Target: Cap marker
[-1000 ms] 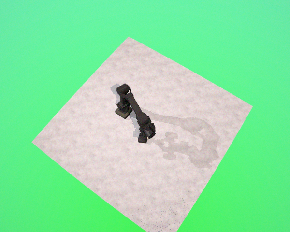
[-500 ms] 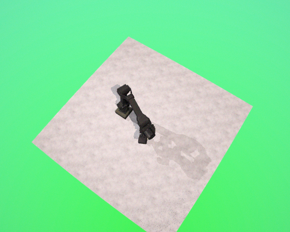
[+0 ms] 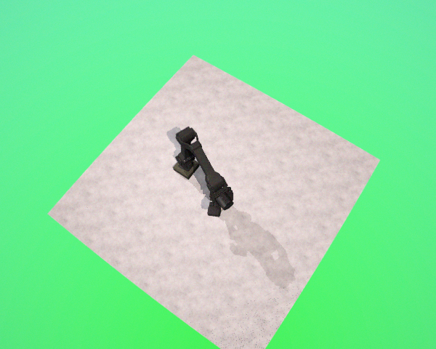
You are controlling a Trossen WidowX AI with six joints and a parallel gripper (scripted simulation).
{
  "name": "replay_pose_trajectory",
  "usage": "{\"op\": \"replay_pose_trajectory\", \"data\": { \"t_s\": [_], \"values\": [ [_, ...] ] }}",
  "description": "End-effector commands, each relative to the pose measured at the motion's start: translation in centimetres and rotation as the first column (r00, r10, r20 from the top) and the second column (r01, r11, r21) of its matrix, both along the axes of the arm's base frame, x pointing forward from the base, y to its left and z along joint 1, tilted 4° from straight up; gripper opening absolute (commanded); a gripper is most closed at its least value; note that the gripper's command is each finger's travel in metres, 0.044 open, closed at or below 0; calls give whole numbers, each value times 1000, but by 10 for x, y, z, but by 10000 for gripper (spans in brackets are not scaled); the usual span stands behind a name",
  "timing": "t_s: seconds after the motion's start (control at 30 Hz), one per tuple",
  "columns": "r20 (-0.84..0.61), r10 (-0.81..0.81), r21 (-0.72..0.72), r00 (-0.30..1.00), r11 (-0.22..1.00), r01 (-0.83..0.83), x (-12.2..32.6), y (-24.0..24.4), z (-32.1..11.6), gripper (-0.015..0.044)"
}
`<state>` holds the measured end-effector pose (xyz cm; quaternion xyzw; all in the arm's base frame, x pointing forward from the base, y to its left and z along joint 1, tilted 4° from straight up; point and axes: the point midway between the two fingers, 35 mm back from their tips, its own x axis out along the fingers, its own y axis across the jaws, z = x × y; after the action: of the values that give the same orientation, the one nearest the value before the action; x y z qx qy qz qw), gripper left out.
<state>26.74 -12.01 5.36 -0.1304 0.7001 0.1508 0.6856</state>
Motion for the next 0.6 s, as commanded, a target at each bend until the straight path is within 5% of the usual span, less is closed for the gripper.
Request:
{"op": "replay_pose_trajectory", "data": {
  "t_s": [0.0, 0.37, 0.57],
  "values": [
    [0, 0, 0, 1000, 1000, 0, 0, 0, 0, 157],
    [0, 0, 0, 1000, 1000, 0, 0, 0, 0, 440],
    [0, 0, 0, 1000, 1000, 0, 4, -2, 52, 440]
  ]
}}
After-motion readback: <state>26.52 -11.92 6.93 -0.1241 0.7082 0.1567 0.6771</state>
